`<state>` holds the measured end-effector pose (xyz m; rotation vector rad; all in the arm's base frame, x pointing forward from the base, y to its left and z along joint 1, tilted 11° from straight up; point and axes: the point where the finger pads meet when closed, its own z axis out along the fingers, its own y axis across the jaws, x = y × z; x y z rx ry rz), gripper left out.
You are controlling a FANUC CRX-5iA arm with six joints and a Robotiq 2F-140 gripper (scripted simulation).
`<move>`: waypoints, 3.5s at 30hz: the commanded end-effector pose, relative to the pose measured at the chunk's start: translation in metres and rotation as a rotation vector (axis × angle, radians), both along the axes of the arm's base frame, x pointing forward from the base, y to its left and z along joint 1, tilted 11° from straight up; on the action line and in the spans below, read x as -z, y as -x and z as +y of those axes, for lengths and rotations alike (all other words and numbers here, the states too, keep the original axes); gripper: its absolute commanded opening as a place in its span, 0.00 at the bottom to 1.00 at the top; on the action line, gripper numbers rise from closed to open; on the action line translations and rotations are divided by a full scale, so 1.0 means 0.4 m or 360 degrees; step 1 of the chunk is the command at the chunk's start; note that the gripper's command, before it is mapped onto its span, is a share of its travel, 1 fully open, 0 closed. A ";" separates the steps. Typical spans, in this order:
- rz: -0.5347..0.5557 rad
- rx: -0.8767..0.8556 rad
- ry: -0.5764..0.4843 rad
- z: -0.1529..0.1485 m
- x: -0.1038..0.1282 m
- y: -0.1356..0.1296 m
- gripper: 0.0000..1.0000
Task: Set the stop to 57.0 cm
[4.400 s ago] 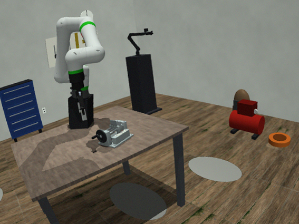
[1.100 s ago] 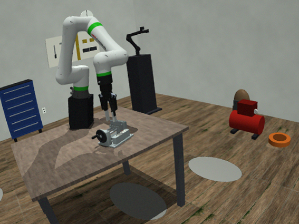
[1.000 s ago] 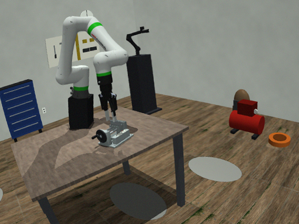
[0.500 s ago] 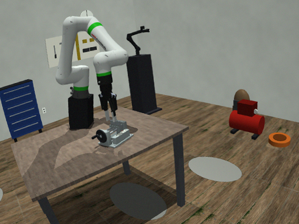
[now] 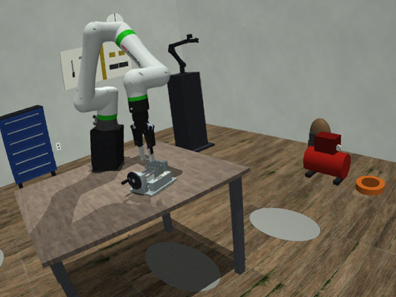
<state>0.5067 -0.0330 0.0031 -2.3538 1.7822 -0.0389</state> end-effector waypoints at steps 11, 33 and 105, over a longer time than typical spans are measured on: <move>-0.0001 0.0000 0.0000 0.000 0.000 0.000 0.33; -0.0001 0.0000 0.0000 -0.193 0.035 0.064 0.33; -0.0001 0.0000 0.0000 -0.278 0.285 0.071 0.33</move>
